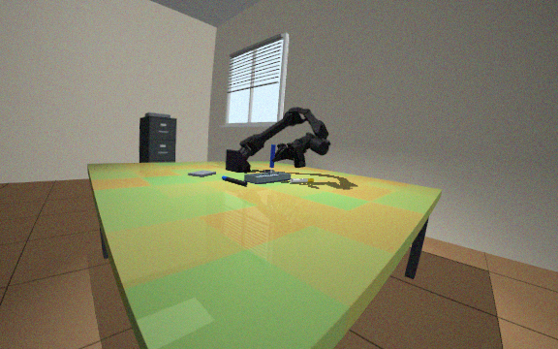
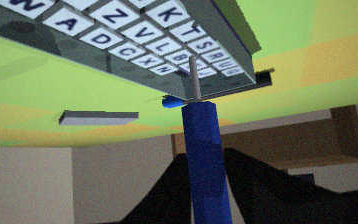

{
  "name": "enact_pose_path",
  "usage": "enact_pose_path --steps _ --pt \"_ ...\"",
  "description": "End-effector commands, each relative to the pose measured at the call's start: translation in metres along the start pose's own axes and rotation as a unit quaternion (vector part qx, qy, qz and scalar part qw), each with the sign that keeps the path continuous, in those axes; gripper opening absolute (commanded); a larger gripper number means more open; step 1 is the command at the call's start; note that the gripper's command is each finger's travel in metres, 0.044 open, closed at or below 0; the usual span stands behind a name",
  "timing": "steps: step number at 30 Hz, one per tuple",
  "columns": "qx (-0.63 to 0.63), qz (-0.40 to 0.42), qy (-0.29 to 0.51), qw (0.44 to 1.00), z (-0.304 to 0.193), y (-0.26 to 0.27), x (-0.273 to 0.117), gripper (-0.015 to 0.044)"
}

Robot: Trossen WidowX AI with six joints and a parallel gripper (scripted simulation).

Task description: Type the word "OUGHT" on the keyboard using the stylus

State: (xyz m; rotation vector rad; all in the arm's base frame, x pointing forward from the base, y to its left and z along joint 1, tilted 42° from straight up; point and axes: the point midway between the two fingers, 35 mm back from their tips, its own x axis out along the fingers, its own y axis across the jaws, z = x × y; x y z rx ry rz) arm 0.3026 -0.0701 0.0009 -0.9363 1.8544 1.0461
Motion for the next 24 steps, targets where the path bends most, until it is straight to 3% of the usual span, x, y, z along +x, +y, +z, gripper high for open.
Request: enact_pose_path --steps 1,24 --pt "0.002 0.000 -0.001 1.000 0.0021 0.0001 0.0010 0.0081" --pt "0.002 0.000 -0.002 1.000 0.0089 0.0001 0.0049 0.0081"
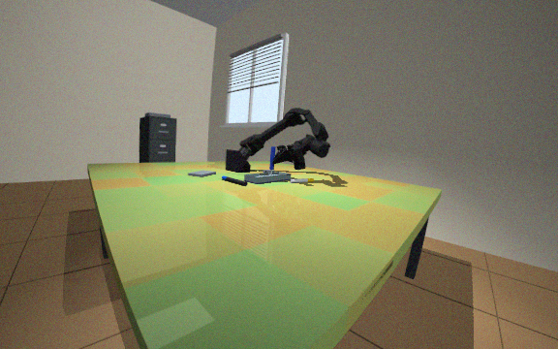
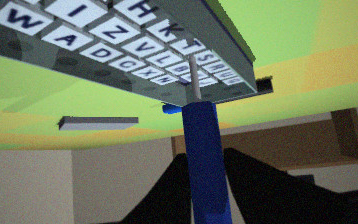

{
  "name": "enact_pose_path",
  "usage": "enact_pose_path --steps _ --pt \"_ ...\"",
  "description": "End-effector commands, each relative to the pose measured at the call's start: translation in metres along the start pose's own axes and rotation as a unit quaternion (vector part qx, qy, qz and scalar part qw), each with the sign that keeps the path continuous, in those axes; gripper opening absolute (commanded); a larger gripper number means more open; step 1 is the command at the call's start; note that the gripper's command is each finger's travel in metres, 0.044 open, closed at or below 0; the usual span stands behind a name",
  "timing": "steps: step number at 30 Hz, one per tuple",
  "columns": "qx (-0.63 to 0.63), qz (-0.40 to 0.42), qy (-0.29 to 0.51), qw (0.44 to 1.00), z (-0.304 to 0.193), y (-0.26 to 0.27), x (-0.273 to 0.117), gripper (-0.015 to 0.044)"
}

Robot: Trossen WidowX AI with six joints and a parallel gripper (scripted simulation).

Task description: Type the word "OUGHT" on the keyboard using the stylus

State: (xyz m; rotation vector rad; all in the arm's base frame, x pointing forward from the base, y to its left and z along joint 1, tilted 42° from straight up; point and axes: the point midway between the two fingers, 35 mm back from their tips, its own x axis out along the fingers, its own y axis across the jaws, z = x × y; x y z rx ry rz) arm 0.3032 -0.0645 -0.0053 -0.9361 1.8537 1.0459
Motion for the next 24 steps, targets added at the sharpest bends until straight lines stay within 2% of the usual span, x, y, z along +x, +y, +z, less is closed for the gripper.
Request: enact_pose_path --steps 1,24 --pt "0.002 0.000 -0.001 1.000 0.0018 0.0004 0.0010 0.0081" --pt "0.002 0.000 -0.001 1.000 0.0095 0.0004 0.0054 0.0081"
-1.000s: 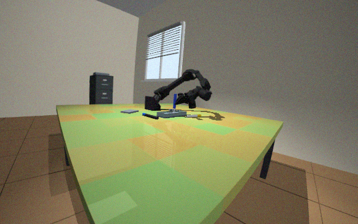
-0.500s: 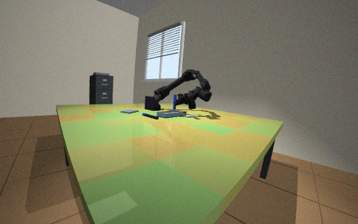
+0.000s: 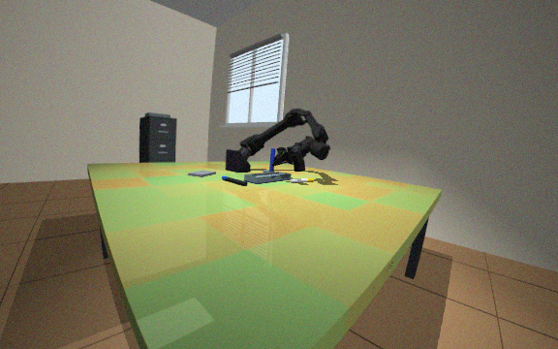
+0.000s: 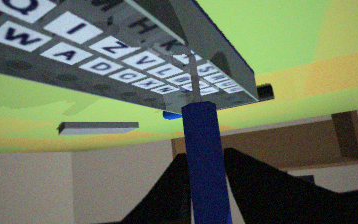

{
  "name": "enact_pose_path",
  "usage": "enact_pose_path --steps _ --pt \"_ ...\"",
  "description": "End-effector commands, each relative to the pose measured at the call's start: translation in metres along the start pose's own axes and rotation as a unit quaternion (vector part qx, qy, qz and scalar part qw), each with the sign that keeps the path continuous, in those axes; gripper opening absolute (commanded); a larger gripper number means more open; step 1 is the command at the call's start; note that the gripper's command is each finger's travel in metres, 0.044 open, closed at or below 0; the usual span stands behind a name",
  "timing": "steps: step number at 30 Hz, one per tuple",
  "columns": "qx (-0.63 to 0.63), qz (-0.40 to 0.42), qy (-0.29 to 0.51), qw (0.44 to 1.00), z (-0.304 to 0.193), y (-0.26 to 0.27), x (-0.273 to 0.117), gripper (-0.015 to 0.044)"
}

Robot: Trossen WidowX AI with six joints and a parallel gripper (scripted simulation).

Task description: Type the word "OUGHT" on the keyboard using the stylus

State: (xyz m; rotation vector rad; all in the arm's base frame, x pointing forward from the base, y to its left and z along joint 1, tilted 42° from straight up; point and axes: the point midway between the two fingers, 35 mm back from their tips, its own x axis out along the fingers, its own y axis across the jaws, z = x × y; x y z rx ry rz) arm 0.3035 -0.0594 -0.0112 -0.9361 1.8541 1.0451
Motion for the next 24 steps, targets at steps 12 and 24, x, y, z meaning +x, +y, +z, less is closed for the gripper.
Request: enact_pose_path --steps 12,24 --pt "0.002 0.000 -0.002 1.000 -0.006 0.000 -0.004 0.0081" --pt "0.007 0.001 -0.003 1.000 -0.030 0.001 -0.016 0.0084"
